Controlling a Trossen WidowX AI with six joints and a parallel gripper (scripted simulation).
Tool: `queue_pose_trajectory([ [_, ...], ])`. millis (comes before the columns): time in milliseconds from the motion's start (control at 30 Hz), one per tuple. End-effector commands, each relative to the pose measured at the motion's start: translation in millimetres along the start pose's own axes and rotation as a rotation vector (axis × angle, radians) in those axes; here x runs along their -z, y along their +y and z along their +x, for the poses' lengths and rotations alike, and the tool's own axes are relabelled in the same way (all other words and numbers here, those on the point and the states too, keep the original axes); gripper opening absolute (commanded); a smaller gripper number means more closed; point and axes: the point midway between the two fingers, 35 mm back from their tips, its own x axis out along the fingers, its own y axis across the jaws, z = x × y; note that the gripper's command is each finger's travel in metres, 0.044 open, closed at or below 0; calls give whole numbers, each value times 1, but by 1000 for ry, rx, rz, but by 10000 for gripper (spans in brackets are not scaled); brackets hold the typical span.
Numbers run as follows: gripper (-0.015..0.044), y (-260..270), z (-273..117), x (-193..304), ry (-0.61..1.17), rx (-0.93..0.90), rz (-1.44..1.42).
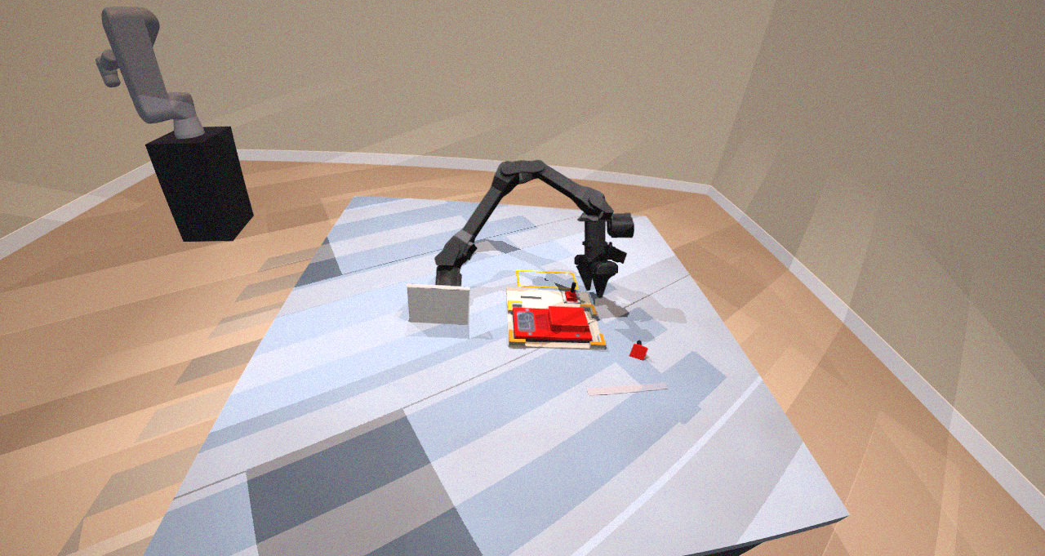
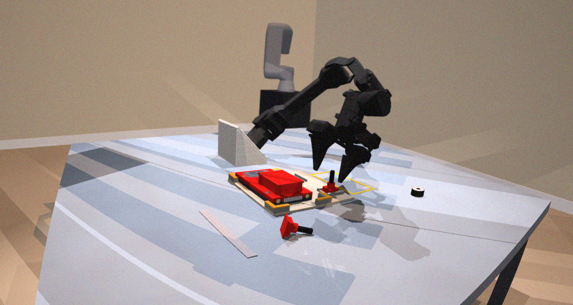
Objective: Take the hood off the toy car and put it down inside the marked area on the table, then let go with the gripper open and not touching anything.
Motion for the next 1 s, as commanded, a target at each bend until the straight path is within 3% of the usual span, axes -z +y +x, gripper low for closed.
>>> queue_pose_trajectory([
  [0, 440, -33, 4, 24, 74, -110, 10],
  [400, 440, -96, -5, 86, 84, -452, 78],
  [967, 440, -95, -1, 87, 82, -456, 79],
])
